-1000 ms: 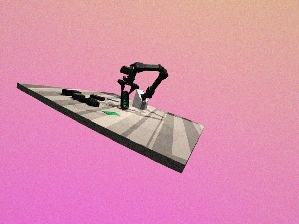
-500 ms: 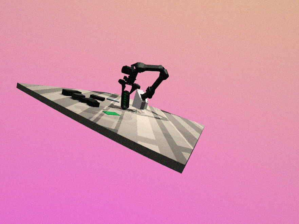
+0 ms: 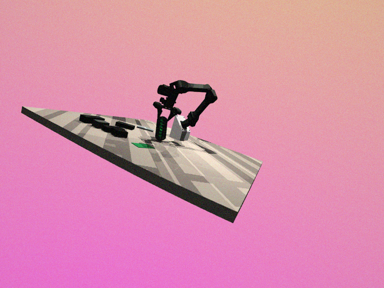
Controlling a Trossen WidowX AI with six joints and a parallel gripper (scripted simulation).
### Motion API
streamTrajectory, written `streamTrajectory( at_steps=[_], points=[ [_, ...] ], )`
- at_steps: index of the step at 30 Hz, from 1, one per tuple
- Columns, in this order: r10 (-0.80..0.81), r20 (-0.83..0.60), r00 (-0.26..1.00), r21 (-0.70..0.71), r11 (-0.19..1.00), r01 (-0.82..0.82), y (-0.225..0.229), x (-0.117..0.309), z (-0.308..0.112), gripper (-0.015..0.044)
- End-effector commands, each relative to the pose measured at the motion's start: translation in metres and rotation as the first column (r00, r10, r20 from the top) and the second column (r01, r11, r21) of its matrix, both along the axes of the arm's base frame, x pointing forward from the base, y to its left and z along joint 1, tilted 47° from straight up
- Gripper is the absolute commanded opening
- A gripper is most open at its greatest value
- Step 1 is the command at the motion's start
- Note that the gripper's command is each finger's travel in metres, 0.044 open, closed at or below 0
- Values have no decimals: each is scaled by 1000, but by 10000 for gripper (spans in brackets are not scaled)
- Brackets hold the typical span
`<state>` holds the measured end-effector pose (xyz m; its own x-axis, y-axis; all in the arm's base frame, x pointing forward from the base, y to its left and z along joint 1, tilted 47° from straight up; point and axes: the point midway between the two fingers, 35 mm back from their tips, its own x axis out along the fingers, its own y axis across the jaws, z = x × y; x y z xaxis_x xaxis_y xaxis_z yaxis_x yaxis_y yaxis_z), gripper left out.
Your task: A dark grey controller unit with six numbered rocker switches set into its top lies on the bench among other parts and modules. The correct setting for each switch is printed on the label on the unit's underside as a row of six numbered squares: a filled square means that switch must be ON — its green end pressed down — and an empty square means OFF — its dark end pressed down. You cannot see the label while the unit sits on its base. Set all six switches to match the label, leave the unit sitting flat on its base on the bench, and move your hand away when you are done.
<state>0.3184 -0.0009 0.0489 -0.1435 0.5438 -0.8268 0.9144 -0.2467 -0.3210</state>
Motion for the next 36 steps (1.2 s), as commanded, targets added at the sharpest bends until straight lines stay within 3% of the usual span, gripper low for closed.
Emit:
streamTrajectory(
  at_steps=[1,36],
  points=[
    [4,3,1000,-3,1000,-4,6,4,5,336],
    [-15,17,1000,50,999,14,22,15,24,336]
  ],
)
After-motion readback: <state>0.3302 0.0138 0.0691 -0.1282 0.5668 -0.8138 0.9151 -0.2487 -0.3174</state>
